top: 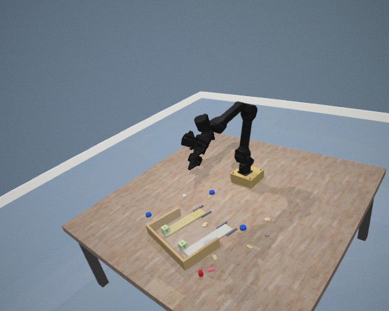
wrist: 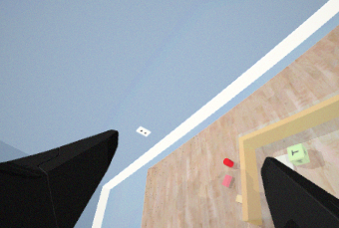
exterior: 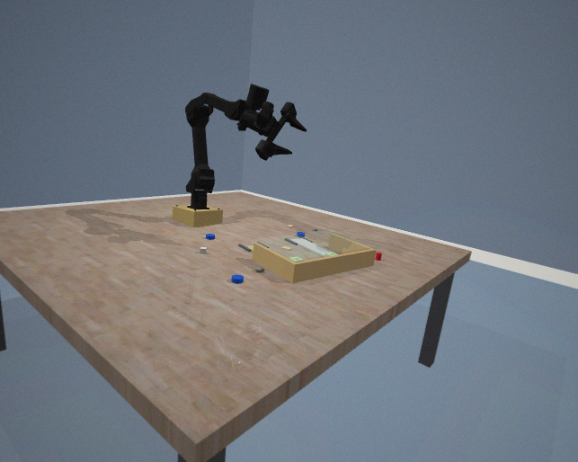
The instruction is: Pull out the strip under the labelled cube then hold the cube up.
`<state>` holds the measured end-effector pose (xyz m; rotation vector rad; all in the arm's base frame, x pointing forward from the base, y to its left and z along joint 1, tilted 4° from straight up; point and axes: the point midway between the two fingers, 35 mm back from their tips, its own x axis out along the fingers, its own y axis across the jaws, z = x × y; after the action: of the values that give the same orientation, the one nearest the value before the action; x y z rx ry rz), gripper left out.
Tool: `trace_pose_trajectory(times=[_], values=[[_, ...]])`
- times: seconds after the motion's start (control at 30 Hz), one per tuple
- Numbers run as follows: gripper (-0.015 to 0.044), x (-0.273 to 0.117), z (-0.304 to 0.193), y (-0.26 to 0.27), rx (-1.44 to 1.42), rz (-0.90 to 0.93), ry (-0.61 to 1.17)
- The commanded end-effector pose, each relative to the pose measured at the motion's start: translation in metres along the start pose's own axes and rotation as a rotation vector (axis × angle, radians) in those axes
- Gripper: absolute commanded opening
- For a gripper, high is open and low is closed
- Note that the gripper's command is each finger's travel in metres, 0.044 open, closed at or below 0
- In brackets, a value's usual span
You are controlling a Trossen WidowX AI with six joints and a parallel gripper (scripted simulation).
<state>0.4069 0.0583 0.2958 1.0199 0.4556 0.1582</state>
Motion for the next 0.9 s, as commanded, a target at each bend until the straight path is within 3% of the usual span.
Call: trace_pose_trajectory(times=[0.0, 0.37, 0.87], values=[[0.0400, -0.017, -0.044, -0.059, -0.426, -0.155, 0.065], [0.0400, -0.044, -0.091, -0.126, -0.936, -0.288, 0.218], [0.0400, -0.045, -0.092, -0.127, -0.949, -0.291, 0.223]])
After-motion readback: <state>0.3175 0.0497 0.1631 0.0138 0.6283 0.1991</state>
